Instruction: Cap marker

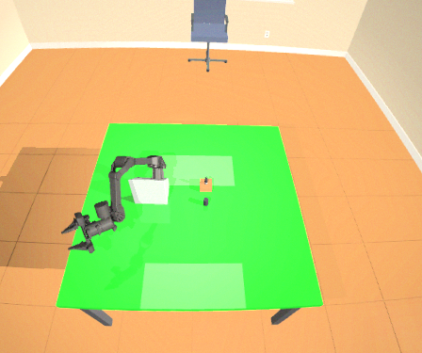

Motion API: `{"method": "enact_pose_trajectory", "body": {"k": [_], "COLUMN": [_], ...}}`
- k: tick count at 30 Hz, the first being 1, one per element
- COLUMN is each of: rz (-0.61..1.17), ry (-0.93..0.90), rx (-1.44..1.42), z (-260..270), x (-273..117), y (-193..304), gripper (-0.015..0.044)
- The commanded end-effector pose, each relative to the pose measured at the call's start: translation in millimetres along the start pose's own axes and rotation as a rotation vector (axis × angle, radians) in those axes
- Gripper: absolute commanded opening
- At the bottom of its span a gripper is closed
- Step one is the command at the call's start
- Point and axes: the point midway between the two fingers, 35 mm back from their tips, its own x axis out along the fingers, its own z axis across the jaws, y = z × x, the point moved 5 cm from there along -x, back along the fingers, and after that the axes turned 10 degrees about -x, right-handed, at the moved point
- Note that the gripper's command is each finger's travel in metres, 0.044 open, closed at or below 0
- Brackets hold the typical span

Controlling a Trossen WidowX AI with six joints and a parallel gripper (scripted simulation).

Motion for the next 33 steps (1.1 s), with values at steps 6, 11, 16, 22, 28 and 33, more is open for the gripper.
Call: {"method": "enact_pose_trajectory", "body": {"k": [6, 11, 16, 22, 28, 33], "rz": [0.129, 0.354, 0.604, 0.894, 1.183, 1.429], "ry": [0.047, 0.075, 0.055, -0.009, -0.114, -0.228], "rx": [-0.131, -0.386, -0.679, -1.011, -1.327, -1.571], "z": [2.4, 10.6, 18.6, 20.8, 17.2, 10.4], "x": [-21.6, -62.0, -114.5, -187.3, -268.0, -337.8], "y": [39.9, 95.9, 145.0, 186.6, 208.7, 211.5], "gripper": [0.0249, 0.0249, 0.0249, 0.0249, 0.0249, 0.0249]}}
